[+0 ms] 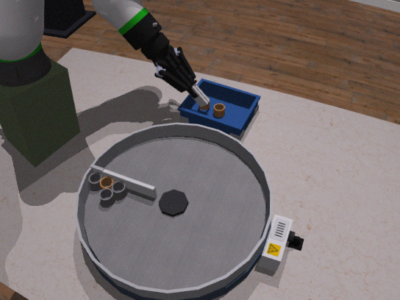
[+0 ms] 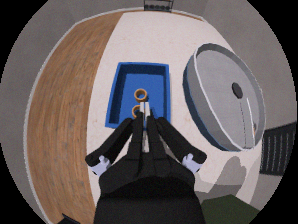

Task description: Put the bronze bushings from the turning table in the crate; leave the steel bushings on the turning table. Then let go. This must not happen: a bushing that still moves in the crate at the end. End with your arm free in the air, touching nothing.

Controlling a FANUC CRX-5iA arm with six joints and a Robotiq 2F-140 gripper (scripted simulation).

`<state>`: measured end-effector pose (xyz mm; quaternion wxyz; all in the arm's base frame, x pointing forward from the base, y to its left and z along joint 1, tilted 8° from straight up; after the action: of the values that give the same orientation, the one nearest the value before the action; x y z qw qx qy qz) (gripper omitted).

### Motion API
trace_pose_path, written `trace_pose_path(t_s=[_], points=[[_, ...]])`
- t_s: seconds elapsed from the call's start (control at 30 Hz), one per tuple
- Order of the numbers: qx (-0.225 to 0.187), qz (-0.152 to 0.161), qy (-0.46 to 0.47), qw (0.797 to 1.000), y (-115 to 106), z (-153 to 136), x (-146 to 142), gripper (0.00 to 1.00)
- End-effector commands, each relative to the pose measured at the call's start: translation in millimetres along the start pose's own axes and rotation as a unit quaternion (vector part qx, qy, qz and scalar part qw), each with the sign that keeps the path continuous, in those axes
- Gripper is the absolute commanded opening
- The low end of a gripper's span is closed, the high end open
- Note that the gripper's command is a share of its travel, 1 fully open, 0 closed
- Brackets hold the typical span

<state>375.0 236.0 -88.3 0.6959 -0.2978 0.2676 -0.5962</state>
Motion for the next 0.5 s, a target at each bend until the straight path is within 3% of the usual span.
trace_pose_path(t_s=[0.0, 0.47], points=[[0.0, 0.0, 0.0, 1.0, 0.0, 0.1, 0.0, 0.0], [0.0, 0.0, 0.0, 1.0, 1.6, -1.2, -0.2, 0.0]])
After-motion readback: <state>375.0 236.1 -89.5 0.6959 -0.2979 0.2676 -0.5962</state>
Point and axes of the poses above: the point where the finger pads meet when closed, its own y axis out along the fingers, its own x axis across the jaws, z = x × y, the point moved 3 cm from there along -y, back along the fingers, and after that the axes turned 11 degrees about -y, right-handed, at the moved point
